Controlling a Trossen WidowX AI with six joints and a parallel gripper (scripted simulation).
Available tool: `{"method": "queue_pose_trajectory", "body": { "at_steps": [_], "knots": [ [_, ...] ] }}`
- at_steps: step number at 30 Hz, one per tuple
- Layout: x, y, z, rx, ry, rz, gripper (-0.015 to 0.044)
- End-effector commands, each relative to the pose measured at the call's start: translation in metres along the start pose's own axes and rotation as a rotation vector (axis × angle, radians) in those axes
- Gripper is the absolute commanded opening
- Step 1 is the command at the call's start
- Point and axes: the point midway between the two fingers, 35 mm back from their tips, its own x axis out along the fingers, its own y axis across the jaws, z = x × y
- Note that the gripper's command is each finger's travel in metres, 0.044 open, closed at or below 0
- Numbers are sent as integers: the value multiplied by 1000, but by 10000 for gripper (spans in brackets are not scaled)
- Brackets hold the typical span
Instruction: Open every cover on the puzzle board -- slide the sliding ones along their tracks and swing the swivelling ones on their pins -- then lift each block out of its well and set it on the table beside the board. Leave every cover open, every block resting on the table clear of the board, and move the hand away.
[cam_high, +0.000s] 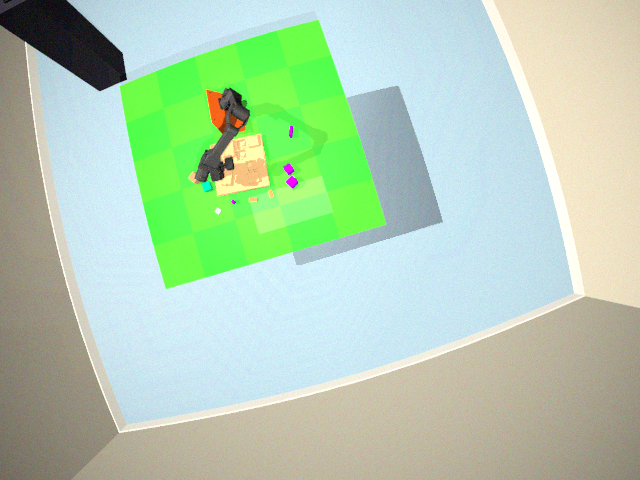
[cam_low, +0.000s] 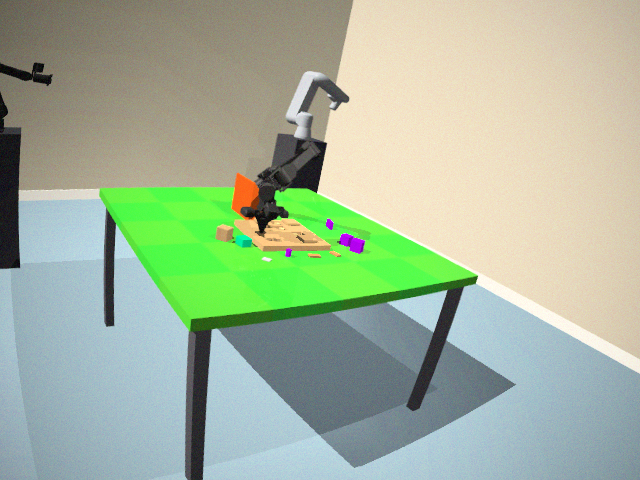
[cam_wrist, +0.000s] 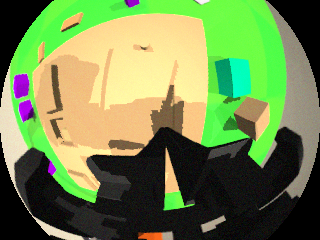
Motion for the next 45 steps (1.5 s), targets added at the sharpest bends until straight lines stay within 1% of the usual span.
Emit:
{"method": "queue_pose_trajectory", "body": {
  "at_steps": [1, 31, 45],
  "knots": [
    [0, 7, 1, -5, -2, 3, 0],
    [0, 41, 4, -4, -1, 5, 0],
    [0, 44, 6, -4, -1, 5, 0]
  ]
}}
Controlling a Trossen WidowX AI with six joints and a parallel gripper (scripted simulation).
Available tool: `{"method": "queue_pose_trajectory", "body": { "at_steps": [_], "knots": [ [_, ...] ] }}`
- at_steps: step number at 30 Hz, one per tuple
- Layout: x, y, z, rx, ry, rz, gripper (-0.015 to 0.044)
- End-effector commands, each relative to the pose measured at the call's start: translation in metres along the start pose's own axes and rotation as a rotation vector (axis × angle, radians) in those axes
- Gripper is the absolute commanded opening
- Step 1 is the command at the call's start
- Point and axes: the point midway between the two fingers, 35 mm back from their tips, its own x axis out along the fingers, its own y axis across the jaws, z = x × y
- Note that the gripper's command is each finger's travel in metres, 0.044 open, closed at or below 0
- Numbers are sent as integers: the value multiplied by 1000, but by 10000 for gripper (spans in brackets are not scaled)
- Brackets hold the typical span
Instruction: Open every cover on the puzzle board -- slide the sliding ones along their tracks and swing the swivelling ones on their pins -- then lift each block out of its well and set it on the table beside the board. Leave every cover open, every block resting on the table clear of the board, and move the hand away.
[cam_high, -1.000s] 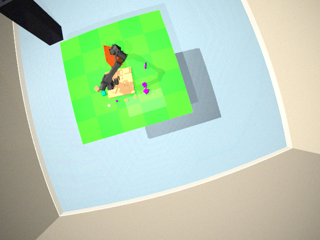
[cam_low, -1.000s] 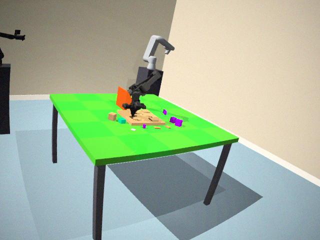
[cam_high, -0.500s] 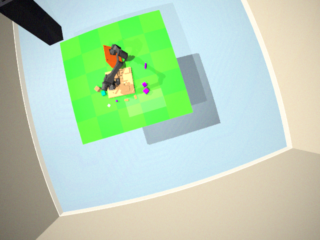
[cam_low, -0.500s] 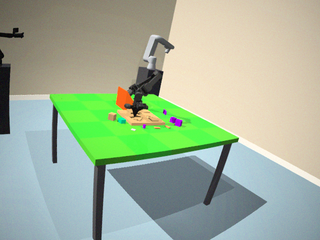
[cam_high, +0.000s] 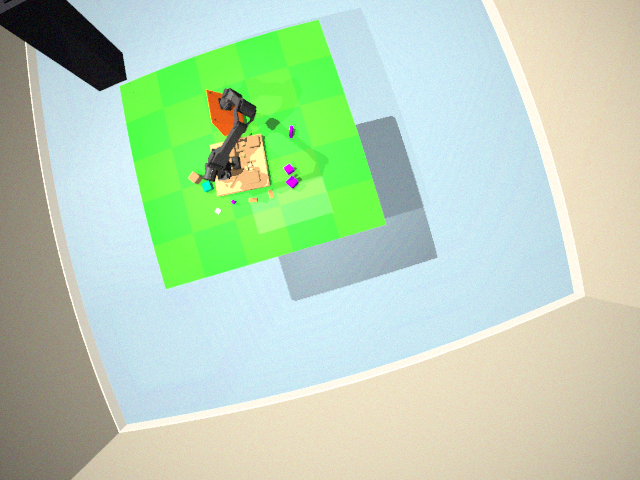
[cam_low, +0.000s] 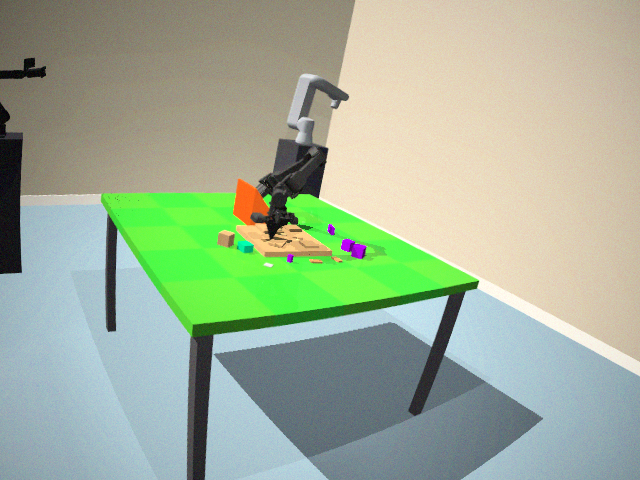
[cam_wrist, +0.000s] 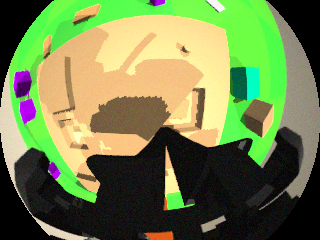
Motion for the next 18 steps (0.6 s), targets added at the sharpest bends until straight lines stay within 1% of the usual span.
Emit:
{"method": "queue_pose_trajectory", "body": {
  "at_steps": [1, 18],
  "knots": [
    [0, 10, 3, -7, -3, 15, 0],
    [0, 25, 11, -7, -3, 16, 0]
  ]
}}
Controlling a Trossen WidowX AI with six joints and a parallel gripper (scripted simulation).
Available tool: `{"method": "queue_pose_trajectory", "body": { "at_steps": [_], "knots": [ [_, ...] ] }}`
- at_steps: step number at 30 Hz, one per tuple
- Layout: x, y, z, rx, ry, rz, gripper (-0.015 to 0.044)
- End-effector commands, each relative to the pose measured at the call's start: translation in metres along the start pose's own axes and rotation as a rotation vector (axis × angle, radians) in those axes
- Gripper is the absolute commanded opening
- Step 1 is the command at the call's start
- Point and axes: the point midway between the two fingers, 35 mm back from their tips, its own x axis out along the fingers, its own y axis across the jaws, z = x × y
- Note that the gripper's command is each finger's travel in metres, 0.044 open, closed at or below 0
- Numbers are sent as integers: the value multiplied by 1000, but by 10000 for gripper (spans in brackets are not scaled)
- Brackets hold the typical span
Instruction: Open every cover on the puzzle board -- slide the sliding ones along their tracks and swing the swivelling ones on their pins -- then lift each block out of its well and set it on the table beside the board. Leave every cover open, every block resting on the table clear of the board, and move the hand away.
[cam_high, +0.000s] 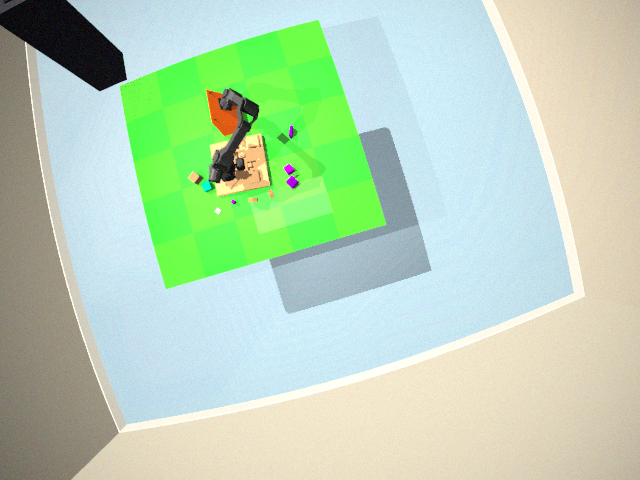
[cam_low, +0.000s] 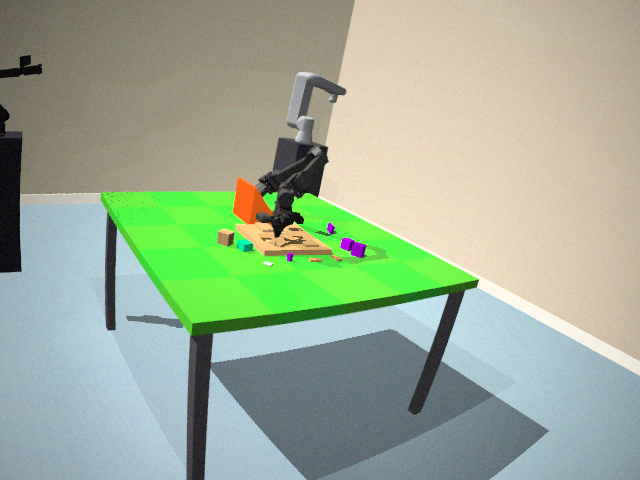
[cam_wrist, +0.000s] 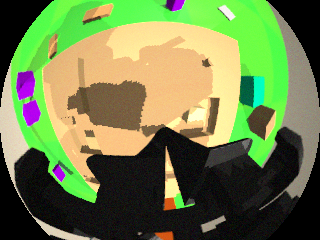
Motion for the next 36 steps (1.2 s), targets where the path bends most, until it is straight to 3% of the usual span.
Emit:
{"method": "queue_pose_trajectory", "body": {
  "at_steps": [1, 36],
  "knots": [
    [0, 5, 2, -8, -3, 4, 0],
    [0, 31, 32, -9, -4, 5, 0]
  ]
}}
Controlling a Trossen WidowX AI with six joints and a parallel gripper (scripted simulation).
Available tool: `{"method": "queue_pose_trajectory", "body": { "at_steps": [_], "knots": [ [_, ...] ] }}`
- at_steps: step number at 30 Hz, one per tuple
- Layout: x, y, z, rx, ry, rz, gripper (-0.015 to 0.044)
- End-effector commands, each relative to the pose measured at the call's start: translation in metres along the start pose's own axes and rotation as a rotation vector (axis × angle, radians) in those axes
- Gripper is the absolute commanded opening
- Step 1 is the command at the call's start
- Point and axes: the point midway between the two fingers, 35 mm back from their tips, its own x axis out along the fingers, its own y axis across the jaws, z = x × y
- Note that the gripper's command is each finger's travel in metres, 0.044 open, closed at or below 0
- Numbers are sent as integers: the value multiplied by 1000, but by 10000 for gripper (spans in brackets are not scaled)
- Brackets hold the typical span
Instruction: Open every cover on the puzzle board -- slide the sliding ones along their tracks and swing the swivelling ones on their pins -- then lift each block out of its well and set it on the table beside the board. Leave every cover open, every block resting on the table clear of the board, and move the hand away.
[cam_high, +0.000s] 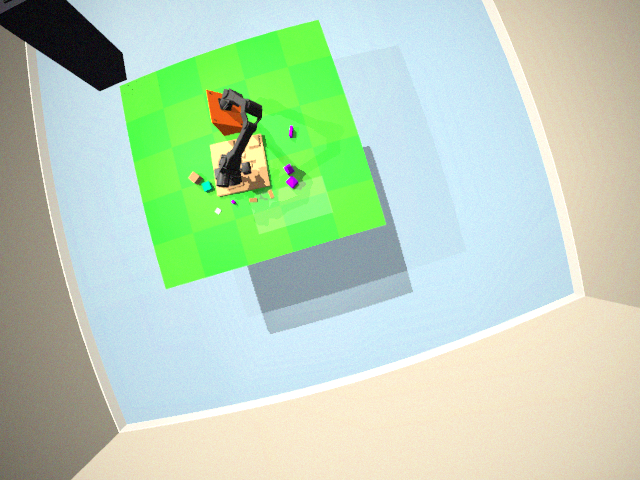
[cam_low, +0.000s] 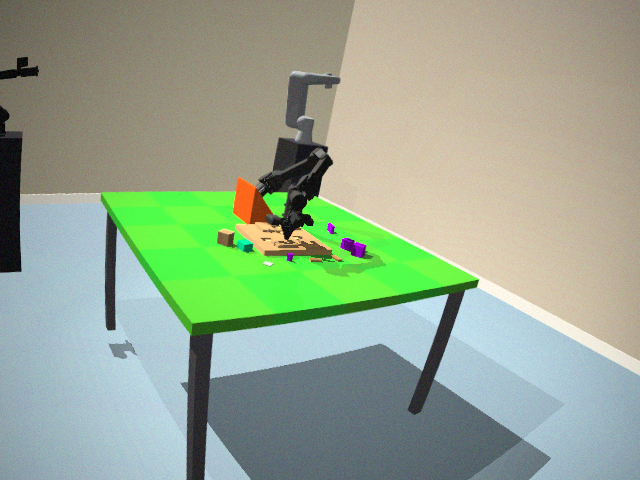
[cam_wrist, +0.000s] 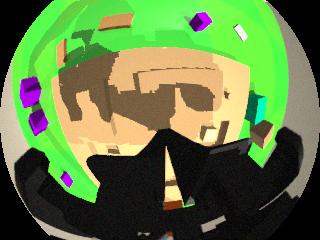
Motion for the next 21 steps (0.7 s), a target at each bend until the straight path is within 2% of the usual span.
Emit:
{"method": "queue_pose_trajectory", "body": {
  "at_steps": [1, 21],
  "knots": [
    [2, 2, 2, 6, 5, 5, 0],
    [-22, 2, 5, 6, 5, 2, 0]
  ]
}}
